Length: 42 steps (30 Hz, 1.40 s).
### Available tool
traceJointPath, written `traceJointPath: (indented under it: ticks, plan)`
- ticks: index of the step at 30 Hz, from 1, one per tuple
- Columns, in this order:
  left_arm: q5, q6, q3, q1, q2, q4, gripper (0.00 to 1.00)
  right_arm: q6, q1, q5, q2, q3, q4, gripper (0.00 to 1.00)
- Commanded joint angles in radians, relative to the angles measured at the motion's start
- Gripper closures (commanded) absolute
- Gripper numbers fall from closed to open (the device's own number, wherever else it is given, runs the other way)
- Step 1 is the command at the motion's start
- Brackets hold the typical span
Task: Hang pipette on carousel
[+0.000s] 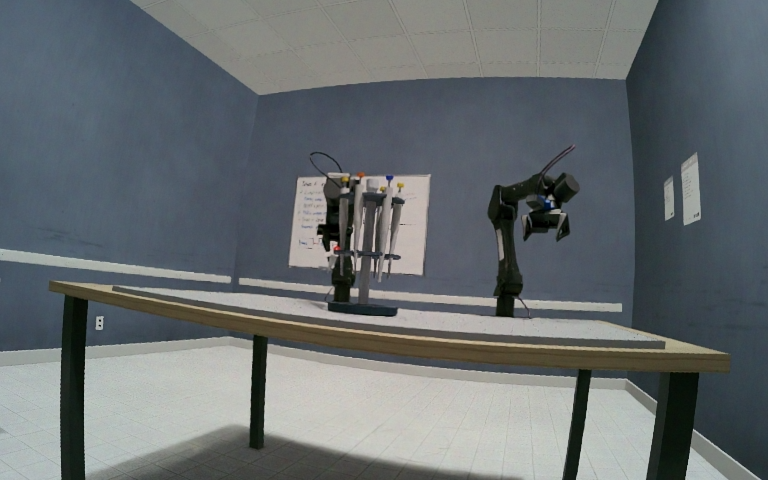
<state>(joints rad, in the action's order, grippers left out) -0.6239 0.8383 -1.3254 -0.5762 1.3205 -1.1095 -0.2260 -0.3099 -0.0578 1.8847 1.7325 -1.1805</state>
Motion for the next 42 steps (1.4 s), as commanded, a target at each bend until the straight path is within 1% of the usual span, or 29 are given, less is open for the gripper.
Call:
traceJointPath:
  ticks: [1, 4, 6, 7, 11, 12, 14, 15, 21, 23, 25, 27, 31, 32, 38, 40, 42]
  plan:
    - [-0.020, 0.009, -0.014, -0.006, -0.005, 0.013, 0.00, -0.003, 0.018, -0.035, -0.086, -0.077, 0.124, 0.88]
    - [-0.020, 0.009, -0.014, -0.006, -0.005, 0.013, 0.00, 0.002, 0.027, -0.062, -0.161, -0.167, 0.237, 0.88]
    - [-0.020, 0.009, -0.014, -0.006, -0.005, 0.013, 0.00, 0.002, 0.027, -0.062, -0.161, -0.167, 0.237, 0.88]
    - [-0.020, 0.009, -0.014, -0.006, -0.005, 0.013, 0.00, 0.005, 0.031, -0.073, -0.192, -0.210, 0.290, 0.88]
    - [-0.020, 0.009, -0.014, -0.006, -0.005, 0.013, 0.00, 0.010, 0.021, -0.077, -0.199, -0.230, 0.320, 0.88]
    - [-0.020, 0.009, -0.014, -0.006, -0.005, 0.013, 0.00, 0.010, 0.021, -0.077, -0.173, -0.234, 0.325, 0.88]
    - [-0.020, 0.009, -0.014, -0.006, -0.005, 0.013, 0.00, 0.008, 0.021, -0.077, -0.173, -0.234, 0.328, 0.88]
    - [-0.020, 0.009, -0.014, -0.006, -0.005, 0.013, 0.00, 0.012, 0.033, -0.086, -0.220, -0.262, 0.366, 0.88]
    - [-0.020, 0.009, -0.014, -0.006, -0.005, 0.013, 0.00, 0.024, 0.051, -0.141, -0.342, -0.430, 0.606, 0.88]
    - [-0.020, 0.009, -0.014, -0.006, -0.005, 0.013, 0.00, 0.024, 0.051, -0.141, -0.342, -0.430, 0.606, 0.88]
    - [-0.020, 0.009, -0.014, -0.006, -0.005, 0.013, 0.00, 0.032, 0.037, -0.145, -0.351, -0.456, 0.646, 0.88]
    - [-0.020, 0.009, -0.014, -0.006, -0.005, 0.013, 0.00, 0.034, 0.036, -0.144, -0.320, -0.462, 0.658, 0.88]
    - [-0.020, 0.009, -0.014, -0.006, -0.005, 0.013, 0.00, 0.036, 0.037, -0.145, -0.338, -0.440, 0.666, 0.88]
    - [-0.020, 0.009, -0.014, -0.006, -0.005, 0.013, 0.00, 0.039, 0.047, -0.153, -0.363, -0.489, 0.708, 0.88]
    - [-0.020, 0.009, -0.014, -0.006, -0.005, 0.013, 0.00, 0.069, 0.067, -0.201, -0.447, -0.644, 0.975, 0.88]
    - [-0.020, 0.009, -0.014, -0.006, -0.005, 0.013, 0.00, 0.069, 0.067, -0.201, -0.447, -0.644, 0.975, 0.88]
    - [-0.020, 0.009, -0.014, -0.006, -0.005, 0.013, 0.00, 0.080, 0.049, -0.203, -0.433, -0.667, 1.019, 0.88]
